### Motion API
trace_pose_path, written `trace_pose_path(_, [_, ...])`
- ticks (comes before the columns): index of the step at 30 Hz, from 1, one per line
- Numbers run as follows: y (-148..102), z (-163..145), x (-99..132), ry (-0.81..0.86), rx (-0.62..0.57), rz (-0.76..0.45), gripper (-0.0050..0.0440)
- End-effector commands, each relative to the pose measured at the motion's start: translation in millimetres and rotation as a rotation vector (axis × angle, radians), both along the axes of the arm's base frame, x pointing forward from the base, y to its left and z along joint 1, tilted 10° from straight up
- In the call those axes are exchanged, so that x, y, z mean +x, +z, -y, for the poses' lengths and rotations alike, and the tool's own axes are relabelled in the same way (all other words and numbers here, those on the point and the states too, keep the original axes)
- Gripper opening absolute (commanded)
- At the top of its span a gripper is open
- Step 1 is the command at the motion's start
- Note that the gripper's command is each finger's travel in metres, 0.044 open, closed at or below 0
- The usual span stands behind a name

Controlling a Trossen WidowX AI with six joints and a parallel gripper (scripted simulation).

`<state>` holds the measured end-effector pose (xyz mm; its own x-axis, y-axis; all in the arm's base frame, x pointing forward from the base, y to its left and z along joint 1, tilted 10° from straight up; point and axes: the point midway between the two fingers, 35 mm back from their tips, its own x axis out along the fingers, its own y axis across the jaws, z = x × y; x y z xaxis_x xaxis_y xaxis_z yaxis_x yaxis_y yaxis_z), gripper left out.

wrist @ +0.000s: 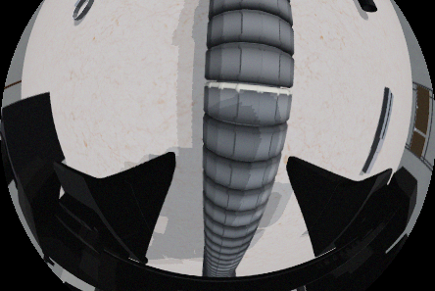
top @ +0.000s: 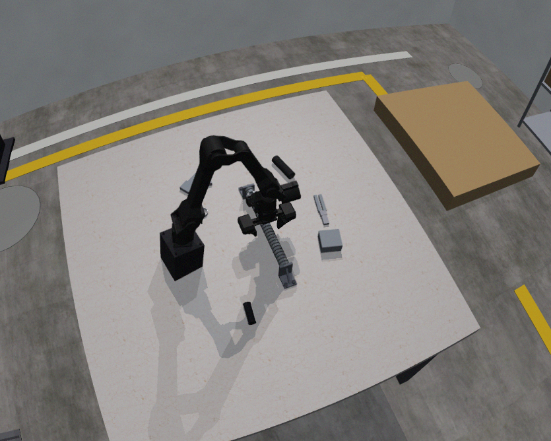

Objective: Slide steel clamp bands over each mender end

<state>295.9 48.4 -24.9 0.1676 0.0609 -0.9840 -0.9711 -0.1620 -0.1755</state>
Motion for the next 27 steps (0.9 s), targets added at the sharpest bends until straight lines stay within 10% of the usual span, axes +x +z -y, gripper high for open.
trace_pose_path(1, [-2.5,-0.5,-1.0,0.000,0.002,-0.007,0.0320])
trace_pose_path(6, [-2.5,-0.5,-1.0,0.000,0.002,-0.007,0.0200])
trace_pose_path(27, [-2.5,-0.5,-1.0,0.000,0.002,-0.007,0.0137])
